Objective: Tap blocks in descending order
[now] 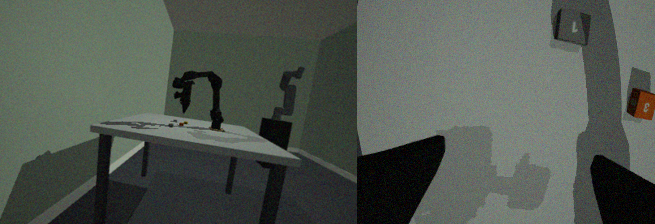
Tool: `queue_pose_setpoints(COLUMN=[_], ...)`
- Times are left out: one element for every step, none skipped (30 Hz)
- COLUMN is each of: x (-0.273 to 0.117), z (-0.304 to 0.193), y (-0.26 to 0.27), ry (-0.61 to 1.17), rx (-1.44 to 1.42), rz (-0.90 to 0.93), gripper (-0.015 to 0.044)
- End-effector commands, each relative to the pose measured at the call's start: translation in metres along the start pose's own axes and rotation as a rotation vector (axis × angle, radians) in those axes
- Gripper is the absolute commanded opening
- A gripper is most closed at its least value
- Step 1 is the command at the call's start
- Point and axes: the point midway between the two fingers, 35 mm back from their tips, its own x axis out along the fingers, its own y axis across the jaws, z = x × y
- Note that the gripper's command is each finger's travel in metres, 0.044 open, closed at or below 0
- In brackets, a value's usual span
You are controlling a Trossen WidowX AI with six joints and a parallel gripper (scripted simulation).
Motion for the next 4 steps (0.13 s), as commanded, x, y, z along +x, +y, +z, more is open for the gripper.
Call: queue_pose_setpoints(x=[-0.0064,-0.0064,-0.0064,-0.0064], z=[-0.0127,-0.0127,-0.0127,-0.0127], y=[0.0109,0.0109,0.0109,0.0109], ry=[0.001,0.001,0.001,0.001], rx=[0.027,0.027,0.027,0.027], rz=[0.002,0.002,0.002,0.002], gripper=[0.0400,0.0400,0.0400,0.0400])
